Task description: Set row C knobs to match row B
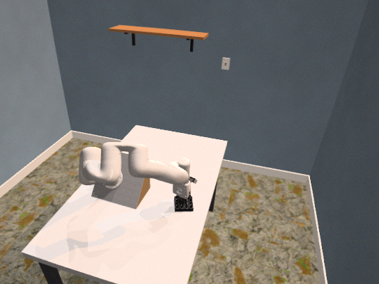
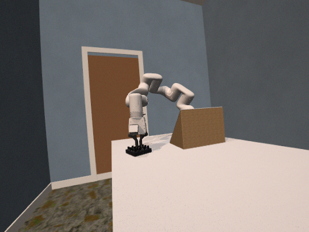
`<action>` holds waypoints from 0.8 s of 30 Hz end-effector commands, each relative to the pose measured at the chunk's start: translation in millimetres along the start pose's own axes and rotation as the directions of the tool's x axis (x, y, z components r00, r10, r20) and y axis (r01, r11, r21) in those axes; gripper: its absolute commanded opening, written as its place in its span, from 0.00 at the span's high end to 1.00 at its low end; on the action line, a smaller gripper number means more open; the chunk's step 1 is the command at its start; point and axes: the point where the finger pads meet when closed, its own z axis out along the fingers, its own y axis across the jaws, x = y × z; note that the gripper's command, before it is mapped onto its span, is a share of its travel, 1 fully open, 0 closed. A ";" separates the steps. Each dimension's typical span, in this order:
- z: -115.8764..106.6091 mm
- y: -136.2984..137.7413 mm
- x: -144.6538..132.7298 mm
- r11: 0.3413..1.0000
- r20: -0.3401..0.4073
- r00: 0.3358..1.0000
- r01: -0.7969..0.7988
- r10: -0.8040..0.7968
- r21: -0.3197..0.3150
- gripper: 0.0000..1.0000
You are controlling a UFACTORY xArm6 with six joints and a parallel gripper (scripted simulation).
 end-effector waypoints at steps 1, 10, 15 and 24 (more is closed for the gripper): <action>-1.3 1.2 0.4 0.993 -0.003 0.993 0.122 -0.122 0.003 0.92; -1.3 1.2 0.4 0.958 -0.003 0.958 0.288 -0.288 0.002 0.92; -1.3 1.2 0.4 0.921 -0.003 0.921 0.389 -0.389 0.002 0.92; -1.3 1.2 0.4 0.866 -0.004 0.866 0.500 -0.500 0.002 0.92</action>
